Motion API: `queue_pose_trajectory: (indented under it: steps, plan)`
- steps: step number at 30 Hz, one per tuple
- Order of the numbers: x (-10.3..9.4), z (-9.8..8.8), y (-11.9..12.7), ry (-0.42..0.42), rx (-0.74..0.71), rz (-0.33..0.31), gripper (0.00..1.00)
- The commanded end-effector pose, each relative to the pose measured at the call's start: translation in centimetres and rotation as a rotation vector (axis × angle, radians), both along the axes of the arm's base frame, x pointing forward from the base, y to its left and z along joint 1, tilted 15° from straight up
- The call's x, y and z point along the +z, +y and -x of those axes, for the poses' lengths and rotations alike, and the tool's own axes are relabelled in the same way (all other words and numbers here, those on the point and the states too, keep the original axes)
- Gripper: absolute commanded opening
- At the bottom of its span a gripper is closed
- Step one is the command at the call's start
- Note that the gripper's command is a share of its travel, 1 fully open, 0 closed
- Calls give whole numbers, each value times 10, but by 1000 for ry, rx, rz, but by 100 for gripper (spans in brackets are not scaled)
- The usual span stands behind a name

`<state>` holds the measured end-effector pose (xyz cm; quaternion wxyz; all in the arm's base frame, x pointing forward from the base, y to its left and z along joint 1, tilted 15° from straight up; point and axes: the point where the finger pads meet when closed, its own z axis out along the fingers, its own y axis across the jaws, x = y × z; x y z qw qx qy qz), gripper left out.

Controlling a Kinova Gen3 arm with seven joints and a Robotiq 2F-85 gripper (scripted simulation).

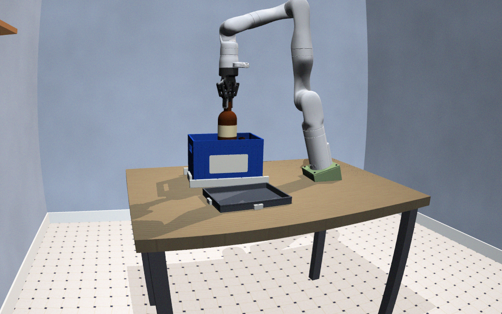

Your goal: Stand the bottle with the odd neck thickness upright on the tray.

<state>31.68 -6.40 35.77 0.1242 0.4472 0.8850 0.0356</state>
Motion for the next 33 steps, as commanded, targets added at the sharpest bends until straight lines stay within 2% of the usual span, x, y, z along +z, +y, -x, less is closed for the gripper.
queue_pose_trajectory:
  steps: [1,33]
  plan:
    - [3,0,0,-5,0,1,0]
    - [7,1,0,-5,0,1,0]
